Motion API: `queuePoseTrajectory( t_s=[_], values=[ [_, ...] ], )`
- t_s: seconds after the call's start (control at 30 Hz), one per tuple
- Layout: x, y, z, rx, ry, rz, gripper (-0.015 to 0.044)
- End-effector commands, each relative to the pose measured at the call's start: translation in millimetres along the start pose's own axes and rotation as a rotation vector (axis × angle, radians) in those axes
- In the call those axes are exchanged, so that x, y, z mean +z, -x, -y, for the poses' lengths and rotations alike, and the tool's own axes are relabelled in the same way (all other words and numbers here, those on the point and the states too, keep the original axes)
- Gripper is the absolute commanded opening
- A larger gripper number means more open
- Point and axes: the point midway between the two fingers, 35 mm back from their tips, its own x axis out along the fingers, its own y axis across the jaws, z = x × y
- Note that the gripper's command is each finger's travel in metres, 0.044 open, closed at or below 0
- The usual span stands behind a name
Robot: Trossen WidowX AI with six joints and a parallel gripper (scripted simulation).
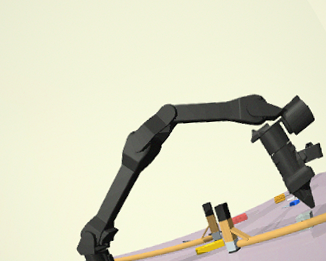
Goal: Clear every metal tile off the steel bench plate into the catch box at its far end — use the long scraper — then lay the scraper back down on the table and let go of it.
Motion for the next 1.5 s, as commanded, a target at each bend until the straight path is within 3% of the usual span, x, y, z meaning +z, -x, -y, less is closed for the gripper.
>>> queuePoseTrajectory(
  t_s=[0.0,0.63,1.47],
  values=[
    [-3.7,-11.5,-0.6,0.004,0.005,-0.010,0.0000],
    [-20.1,-56.3,-0.7,0.005,0.015,-0.028,0.0000],
    [-10.0,-58.3,-20.3,0.007,0.014,-0.019,0.0000]
  ],
)
